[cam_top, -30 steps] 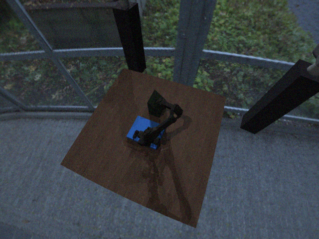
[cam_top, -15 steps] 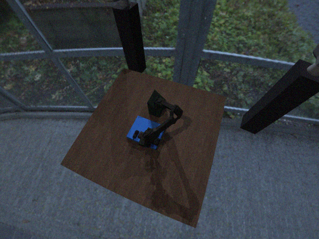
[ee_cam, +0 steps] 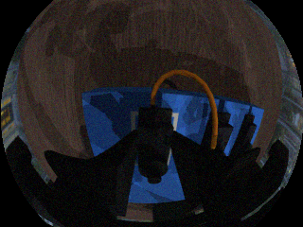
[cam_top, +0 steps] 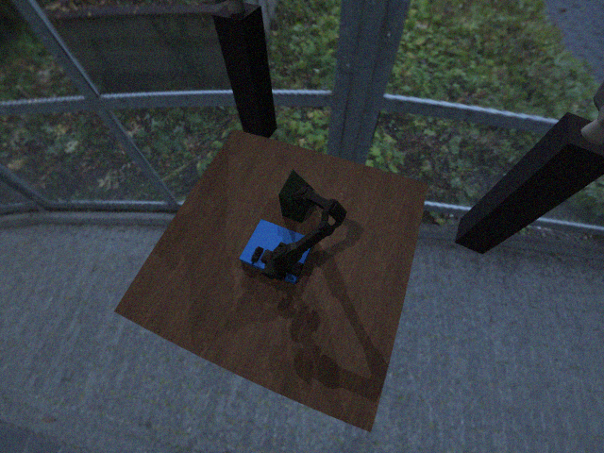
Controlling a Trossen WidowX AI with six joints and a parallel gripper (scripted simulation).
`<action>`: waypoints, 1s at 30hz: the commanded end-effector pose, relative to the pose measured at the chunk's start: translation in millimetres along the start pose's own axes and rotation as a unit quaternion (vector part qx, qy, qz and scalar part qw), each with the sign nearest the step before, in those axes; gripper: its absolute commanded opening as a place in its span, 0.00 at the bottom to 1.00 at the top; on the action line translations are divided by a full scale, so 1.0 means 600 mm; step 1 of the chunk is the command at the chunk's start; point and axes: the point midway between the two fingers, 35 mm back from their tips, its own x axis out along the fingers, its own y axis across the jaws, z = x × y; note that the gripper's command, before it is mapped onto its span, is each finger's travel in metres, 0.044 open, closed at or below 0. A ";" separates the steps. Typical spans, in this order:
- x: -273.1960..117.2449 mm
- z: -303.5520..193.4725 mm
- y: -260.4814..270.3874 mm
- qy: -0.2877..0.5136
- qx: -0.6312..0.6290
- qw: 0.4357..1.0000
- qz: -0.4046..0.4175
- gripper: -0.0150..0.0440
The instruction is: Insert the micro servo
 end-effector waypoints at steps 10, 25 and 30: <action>-0.058 -0.009 -0.005 -0.001 0.002 1.000 -0.001 0.57; -0.165 -0.184 -0.002 0.002 0.005 1.000 -0.002 1.00; -0.184 -0.182 -0.002 0.001 0.005 1.000 -0.002 1.00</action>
